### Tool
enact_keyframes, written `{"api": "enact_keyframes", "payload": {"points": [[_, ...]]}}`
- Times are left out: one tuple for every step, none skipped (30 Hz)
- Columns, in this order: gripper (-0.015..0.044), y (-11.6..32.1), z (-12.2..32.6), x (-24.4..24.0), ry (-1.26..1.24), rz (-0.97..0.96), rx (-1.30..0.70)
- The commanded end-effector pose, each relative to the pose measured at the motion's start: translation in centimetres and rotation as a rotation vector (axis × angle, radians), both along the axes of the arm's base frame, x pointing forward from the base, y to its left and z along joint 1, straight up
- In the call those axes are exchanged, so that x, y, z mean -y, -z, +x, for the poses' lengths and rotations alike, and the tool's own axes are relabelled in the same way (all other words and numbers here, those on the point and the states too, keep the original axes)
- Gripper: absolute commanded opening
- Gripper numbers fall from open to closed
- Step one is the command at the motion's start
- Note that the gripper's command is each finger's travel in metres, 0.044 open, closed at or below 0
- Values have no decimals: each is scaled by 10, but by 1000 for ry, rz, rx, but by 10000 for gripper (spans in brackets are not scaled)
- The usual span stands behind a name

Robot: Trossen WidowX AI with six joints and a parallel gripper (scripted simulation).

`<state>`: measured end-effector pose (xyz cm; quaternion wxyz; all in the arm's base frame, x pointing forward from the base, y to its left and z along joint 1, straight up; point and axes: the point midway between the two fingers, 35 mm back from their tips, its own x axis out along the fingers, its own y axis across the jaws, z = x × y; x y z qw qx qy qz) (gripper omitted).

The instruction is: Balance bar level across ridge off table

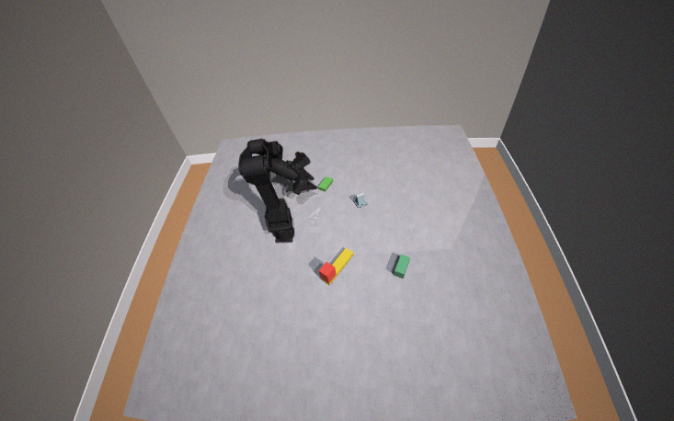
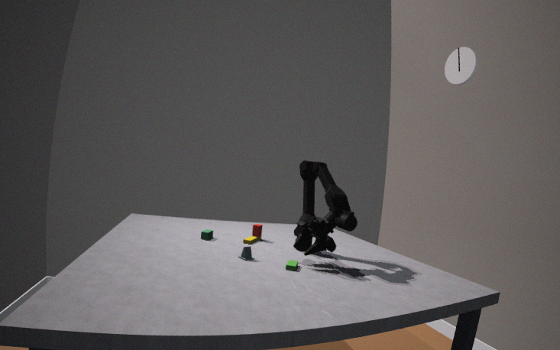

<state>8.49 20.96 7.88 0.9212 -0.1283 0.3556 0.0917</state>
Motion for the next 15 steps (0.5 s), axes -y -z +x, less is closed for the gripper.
{"api": "enact_keyframes", "payload": {"points": [[315,-2,10,3,9,-57,-24],[315,-2,13,4,11,-70,-29],[315,-2,15,5,13,-83,-33],[315,-3,18,6,15,-95,-39],[315,-3,20,7,17,-107,-44],[315,-3,23,8,18,-120,-49],[315,-4,25,9,20,-132,-55],[315,-4,28,10,22,-144,-61],[315,-4,30,11,23,-155,-67],[315,-5,33,12,25,-167,-73],[315,-5,35,14,26,-179,-79],[315,-5,37,15,27,-191,-86],[315,-6,40,16,27,-203,-92],[315,-6,42,17,28,-215,-99],[315,-6,44,19,29,-226,-107]]}}
